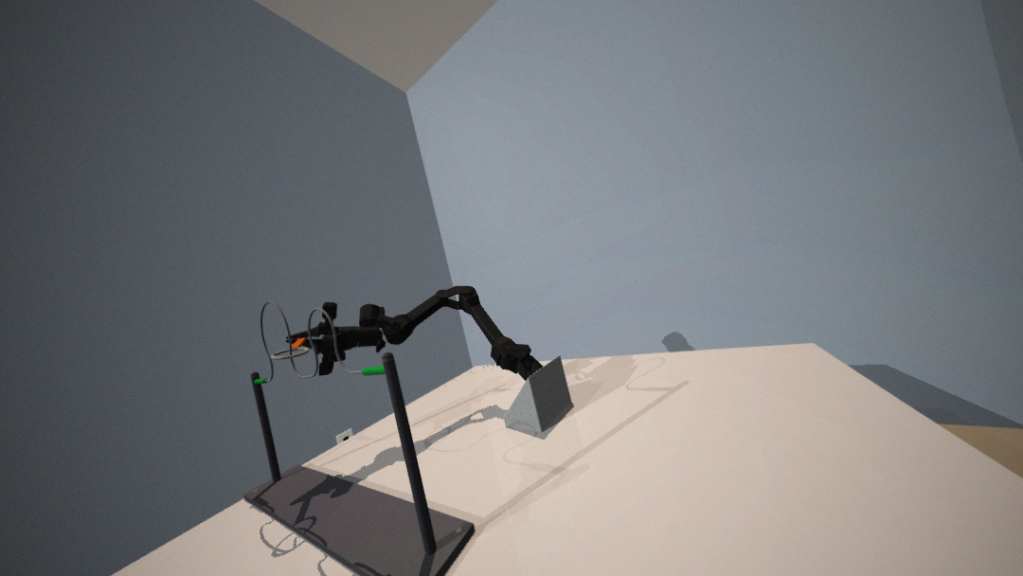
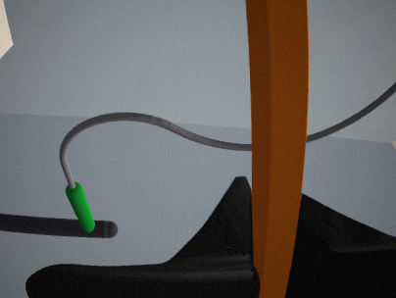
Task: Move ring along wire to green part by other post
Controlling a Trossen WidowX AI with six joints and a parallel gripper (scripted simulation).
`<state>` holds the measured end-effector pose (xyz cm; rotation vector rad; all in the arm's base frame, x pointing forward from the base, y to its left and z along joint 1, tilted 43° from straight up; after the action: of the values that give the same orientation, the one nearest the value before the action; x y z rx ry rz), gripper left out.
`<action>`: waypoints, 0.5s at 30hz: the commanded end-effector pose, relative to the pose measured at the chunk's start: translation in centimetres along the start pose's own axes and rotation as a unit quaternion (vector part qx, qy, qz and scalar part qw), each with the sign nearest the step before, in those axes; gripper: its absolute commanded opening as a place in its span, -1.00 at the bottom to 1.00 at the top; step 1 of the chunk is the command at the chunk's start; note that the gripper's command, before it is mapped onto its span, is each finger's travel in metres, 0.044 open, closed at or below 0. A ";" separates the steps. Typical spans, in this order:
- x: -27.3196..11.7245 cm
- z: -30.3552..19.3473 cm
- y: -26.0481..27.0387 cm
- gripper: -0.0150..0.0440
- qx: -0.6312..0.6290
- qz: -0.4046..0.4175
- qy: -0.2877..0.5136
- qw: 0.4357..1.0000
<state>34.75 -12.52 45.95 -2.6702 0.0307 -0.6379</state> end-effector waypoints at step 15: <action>-1.2 1.8 4.6 -1.00 0.160 0.095 0.009 0.982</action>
<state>34.71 -15.42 43.25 -2.3877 0.1403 -0.5769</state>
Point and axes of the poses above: the point midway between the two fingers, 35 mm back from their tips, its own x axis out along the fingers, its own y axis across the jaws, z = x × y, the point moved 5 cm from there along -x, back along the fingers, and after that the axes turned 7 degrees about -x, right-handed, at the moved point
